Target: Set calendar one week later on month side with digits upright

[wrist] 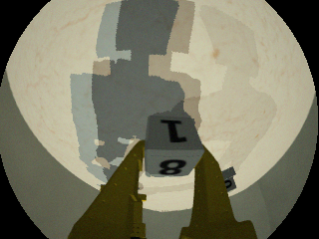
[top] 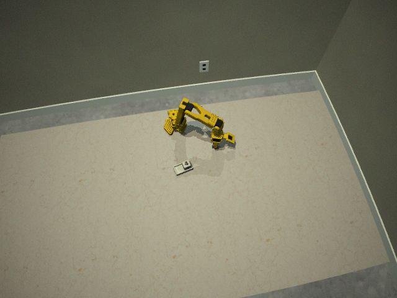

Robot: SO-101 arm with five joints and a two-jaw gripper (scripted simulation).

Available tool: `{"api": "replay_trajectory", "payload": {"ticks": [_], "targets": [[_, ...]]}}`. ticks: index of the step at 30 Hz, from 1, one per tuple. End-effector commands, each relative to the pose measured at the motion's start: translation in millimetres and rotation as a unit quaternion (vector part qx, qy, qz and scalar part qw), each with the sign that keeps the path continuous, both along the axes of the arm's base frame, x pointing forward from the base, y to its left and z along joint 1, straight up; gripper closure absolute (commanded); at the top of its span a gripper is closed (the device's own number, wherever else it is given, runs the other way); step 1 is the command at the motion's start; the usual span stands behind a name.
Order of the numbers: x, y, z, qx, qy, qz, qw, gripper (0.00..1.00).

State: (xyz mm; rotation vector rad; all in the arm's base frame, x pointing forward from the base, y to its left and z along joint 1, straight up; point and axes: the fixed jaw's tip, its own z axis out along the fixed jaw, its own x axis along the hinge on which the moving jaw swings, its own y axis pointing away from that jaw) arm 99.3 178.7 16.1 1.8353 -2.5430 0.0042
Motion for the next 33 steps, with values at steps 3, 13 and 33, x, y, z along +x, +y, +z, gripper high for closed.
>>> {"api": "replay_trajectory", "payload": {"ticks": [3, 13, 33], "targets": [[4.8, 4, 4.4, 0.015, -0.009, 0.001, 1.0, 0.85], [4.8, 4, 4.4, 0.015, -0.009, 0.001, 1.0, 1.0], [3.7, 6, 29.3, 0.015, -0.009, 0.001, 1.0, 1.0]]}}
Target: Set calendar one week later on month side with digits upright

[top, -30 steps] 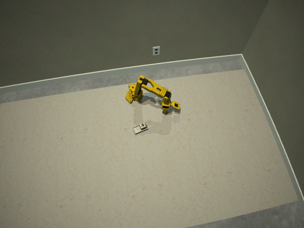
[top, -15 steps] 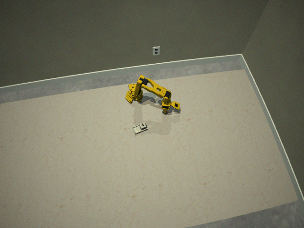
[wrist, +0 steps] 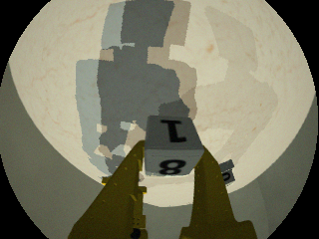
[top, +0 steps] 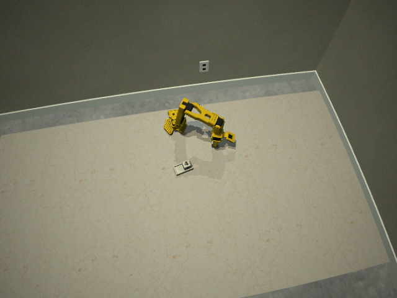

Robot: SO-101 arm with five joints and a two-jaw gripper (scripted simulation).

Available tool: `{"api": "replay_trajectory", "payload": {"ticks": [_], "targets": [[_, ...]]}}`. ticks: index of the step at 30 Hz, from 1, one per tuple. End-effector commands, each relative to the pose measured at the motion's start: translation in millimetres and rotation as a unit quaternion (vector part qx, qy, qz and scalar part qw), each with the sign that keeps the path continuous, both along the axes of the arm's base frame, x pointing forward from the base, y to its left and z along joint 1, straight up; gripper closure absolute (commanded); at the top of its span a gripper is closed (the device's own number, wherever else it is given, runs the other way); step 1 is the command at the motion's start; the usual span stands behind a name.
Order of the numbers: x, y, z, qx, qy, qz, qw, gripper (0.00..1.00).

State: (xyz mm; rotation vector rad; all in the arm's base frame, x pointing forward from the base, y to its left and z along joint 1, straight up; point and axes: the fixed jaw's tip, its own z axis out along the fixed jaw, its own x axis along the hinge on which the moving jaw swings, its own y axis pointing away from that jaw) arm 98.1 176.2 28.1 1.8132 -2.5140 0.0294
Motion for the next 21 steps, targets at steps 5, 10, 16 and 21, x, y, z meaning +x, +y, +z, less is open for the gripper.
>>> {"api": "replay_trajectory", "payload": {"ticks": [5, 10, 16, 21], "targets": [[3.3, 8, 32.1, 0.032, -0.019, 0.001, 0.999, 1.0], [2.0, 7, 40.9, 0.032, -0.019, 0.001, 0.999, 1.0], [1.7, 6, 42.7, 0.032, -0.019, 0.001, 0.999, 1.0], [1.9, 7, 42.6, 0.035, -0.02, 0.0, 0.999, 1.0]]}}
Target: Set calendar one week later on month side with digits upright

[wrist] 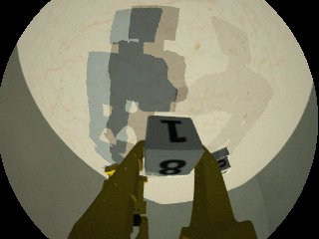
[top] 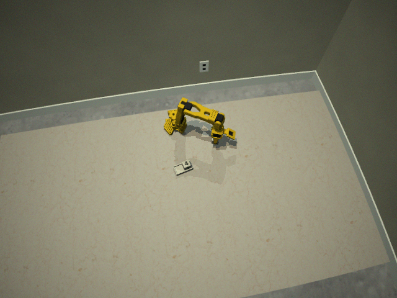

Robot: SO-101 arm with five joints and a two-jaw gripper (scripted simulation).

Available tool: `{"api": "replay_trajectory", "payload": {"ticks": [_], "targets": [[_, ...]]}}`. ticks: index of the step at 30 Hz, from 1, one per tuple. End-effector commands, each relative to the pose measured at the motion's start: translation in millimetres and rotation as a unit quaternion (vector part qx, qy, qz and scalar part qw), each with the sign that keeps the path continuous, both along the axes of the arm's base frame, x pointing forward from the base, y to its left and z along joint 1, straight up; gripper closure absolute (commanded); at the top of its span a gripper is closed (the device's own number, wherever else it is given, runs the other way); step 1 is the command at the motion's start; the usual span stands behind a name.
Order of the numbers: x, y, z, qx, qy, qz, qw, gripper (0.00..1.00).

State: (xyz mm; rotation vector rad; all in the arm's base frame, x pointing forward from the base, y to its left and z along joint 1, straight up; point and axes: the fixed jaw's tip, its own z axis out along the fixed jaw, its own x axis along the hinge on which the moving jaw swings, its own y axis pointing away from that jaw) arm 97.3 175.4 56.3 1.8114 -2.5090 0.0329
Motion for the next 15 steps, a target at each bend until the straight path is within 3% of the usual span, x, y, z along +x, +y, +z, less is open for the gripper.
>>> {"api": "replay_trajectory", "payload": {"ticks": [1, 15], "targets": [[2.8, 7.7, 14.3, 0.04, -0.024, -0.001, 0.999, 1.0], [6.6, 12.4, 11.0, 0.141, -0.08, -0.033, 0.986, 1.0]]}}
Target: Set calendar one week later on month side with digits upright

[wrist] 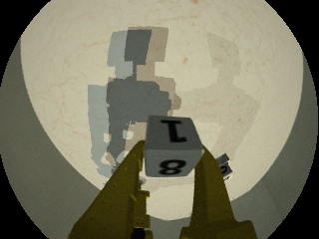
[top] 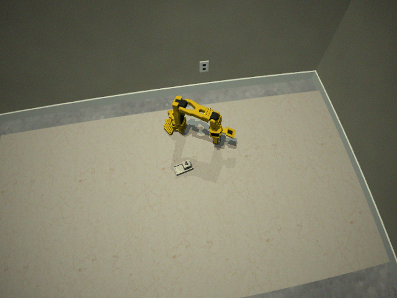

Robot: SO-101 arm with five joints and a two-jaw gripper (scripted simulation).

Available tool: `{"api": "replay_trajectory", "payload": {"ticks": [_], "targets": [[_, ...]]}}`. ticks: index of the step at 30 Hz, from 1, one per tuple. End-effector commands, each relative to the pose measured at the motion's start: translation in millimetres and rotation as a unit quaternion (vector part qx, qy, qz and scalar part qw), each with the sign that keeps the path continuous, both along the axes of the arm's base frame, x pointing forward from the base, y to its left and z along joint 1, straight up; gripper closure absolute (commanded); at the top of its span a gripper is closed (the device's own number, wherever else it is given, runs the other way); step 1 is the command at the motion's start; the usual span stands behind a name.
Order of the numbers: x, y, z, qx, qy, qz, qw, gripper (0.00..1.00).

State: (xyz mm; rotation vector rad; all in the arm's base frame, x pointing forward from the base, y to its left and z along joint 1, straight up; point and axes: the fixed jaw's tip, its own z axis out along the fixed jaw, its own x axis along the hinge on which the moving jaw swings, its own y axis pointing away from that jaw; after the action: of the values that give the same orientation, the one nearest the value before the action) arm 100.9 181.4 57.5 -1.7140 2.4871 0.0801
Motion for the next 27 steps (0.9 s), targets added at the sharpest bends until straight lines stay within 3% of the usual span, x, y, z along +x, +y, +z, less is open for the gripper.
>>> {"api": "replay_trajectory", "payload": {"ticks": [1, 8, 21, 27], "targets": [[3.3, 6.6, 9.4, 0.073, -0.039, -0.014, 0.996, 1.0], [4.2, 7.2, 8.0, 0.122, -0.064, -0.028, 0.99, 1.0], [4.8, 7.9, 7.6, 0.139, -0.072, -0.033, 0.987, 1.0], [6.8, 10.3, 7.2, 0.185, -0.094, -0.045, 0.977, 1.0]]}}
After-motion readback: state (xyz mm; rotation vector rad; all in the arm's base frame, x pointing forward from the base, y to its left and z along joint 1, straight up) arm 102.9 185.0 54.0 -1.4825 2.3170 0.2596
